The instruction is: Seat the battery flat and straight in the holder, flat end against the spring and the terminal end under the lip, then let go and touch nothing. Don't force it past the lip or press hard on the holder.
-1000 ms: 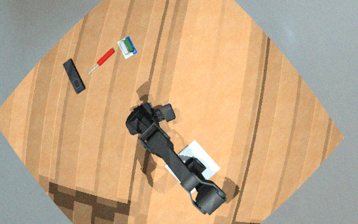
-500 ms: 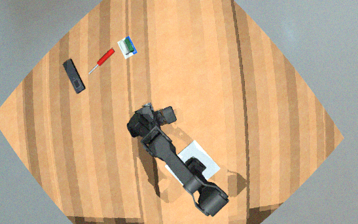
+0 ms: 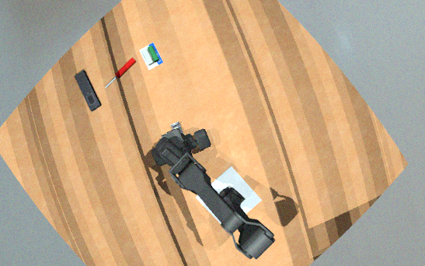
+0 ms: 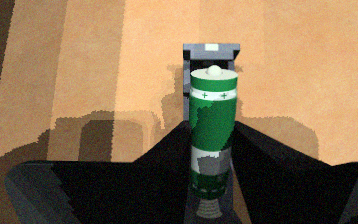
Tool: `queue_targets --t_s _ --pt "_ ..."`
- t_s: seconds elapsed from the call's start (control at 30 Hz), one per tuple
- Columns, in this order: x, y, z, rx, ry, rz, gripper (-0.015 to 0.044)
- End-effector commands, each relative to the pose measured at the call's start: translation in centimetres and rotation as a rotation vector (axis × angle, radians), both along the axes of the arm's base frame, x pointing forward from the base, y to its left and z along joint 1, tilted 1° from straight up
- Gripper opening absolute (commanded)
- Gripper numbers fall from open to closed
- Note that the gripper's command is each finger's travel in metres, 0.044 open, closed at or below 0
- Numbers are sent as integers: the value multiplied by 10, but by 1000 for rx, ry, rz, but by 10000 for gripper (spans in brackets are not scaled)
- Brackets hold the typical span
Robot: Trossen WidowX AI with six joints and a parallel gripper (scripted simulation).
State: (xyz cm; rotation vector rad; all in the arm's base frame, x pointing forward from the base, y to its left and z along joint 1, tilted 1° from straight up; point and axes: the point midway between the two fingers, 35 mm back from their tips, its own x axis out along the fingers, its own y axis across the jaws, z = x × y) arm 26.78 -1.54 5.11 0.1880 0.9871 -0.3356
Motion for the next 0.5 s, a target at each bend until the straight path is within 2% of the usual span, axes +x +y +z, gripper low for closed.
queue_targets --t_s 0.0,0.47 --pt "-7 1 -4 7 19 2 64" --pt "-6 1 -5 19 63 5 64"
